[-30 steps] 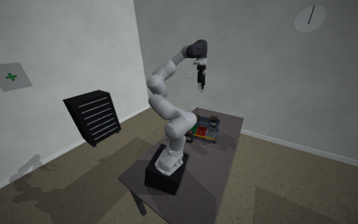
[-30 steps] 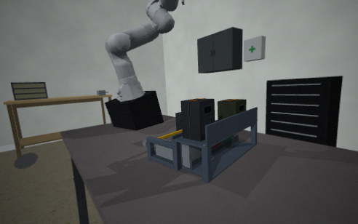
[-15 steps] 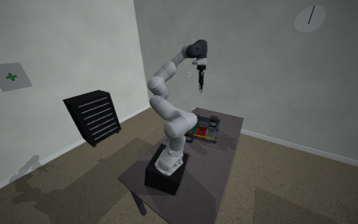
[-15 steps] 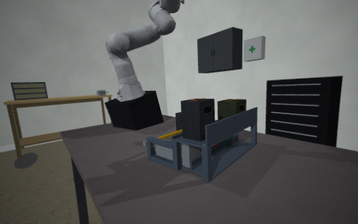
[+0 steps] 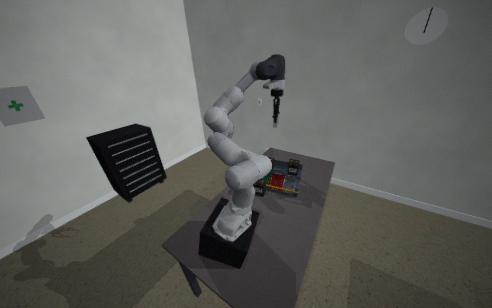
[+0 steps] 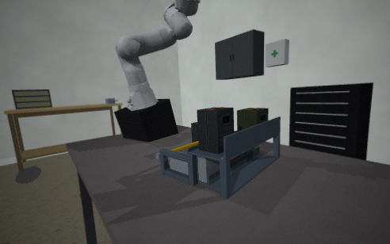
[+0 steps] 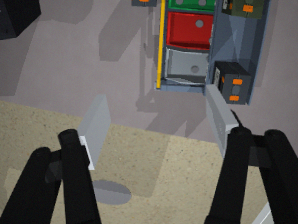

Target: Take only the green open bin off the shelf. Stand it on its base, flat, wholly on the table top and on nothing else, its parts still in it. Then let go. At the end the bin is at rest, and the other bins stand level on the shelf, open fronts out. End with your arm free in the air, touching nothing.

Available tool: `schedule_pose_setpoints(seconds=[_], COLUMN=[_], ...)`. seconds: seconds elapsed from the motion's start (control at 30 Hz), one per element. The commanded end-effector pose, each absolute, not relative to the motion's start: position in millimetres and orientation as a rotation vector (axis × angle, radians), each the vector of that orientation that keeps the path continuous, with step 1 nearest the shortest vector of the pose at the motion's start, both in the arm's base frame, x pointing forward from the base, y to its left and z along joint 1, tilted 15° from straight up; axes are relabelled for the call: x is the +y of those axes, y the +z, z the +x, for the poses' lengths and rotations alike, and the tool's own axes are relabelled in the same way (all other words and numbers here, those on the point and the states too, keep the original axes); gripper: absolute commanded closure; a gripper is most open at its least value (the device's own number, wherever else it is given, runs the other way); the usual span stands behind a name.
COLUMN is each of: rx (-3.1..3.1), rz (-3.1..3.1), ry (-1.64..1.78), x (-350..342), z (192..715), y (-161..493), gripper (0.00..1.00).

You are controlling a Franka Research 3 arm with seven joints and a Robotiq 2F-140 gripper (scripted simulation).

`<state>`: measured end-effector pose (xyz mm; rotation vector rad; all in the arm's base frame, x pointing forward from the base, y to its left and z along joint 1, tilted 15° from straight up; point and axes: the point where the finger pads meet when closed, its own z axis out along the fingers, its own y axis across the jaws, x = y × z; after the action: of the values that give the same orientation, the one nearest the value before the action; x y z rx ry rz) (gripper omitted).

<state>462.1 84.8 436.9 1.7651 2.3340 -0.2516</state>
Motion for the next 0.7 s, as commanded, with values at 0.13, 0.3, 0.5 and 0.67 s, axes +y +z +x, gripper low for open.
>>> schedule_pose_setpoints(seconds=[0.13,0.3,0.5,0.67], rx=[2.270,2.195,2.195,2.217], rz=[1.847,1.935,1.935,1.910], ry=[-0.237,-0.221,-0.221,-0.225], x=[86.4,87.7,87.7,94.8], z=[461.6,461.2,461.2,456.7], y=[436.4,436.0,436.0,433.7], gripper=[0.43,0.43,0.43,0.43])
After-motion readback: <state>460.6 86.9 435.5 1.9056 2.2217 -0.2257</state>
